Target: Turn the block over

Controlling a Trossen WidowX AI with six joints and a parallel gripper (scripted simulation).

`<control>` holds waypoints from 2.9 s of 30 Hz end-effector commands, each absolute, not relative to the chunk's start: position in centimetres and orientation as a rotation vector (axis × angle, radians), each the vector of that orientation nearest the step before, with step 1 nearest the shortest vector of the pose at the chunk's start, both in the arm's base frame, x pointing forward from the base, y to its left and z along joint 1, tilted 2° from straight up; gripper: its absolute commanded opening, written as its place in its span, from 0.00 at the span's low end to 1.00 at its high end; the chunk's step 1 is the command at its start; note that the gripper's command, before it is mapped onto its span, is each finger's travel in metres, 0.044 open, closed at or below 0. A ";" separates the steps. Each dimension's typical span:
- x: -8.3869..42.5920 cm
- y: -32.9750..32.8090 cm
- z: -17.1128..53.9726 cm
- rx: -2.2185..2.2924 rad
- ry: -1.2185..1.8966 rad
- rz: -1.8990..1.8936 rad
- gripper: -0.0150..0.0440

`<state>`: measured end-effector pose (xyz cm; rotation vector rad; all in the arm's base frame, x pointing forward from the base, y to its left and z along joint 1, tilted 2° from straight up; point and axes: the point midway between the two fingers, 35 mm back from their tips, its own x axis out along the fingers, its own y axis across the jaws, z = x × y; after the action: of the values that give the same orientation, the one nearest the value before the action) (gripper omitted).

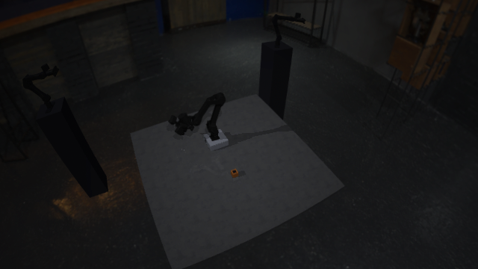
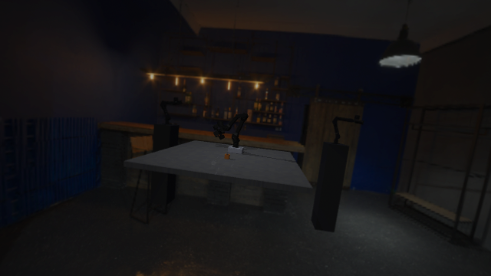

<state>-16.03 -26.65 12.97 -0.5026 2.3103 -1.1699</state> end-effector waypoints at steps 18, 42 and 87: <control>5.9 -36.3 10.5 -0.635 1.629 -0.820 1.00; 35.2 -15.3 7.8 -0.211 1.387 -0.142 1.00; 37.0 -0.8 2.2 0.001 1.579 0.014 1.00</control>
<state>37.31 -0.90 3.20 -0.0072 1.5637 0.0143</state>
